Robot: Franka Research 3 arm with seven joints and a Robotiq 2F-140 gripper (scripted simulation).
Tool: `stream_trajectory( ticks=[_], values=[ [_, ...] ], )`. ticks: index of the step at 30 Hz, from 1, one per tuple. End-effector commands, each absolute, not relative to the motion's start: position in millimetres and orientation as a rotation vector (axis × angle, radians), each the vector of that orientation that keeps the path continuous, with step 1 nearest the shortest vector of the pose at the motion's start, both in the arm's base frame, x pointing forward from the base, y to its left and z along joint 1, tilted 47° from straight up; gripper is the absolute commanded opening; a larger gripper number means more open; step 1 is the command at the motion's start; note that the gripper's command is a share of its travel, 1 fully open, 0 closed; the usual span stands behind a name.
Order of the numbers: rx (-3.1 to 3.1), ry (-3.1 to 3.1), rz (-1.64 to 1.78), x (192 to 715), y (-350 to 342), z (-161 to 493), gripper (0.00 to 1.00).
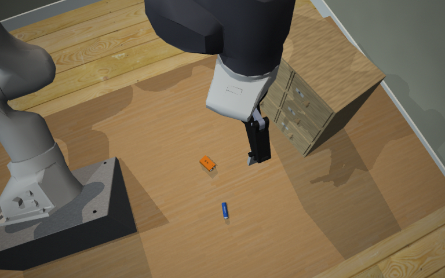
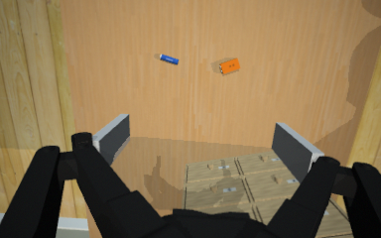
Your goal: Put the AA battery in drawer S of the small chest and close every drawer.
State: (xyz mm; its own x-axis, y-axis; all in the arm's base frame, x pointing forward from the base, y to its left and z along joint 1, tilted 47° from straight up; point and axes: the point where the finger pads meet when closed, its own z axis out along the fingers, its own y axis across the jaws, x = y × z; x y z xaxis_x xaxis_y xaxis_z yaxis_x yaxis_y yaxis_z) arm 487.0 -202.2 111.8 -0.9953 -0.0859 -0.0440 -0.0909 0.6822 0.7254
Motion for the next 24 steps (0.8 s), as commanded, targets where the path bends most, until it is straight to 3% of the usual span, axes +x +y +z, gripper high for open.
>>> stream_trajectory(
  ticks=[1,16,24],
  values=[
    [-0.151,2.875,1.24,487.1,-202.3,111.9,1.0],
    [-0.16,2.873,1.239,487.4,-198.6,110.4,1.0],
    [-0.252,2.843,1.228,490.1,-159.6,94.5,1.0]
  ],
)
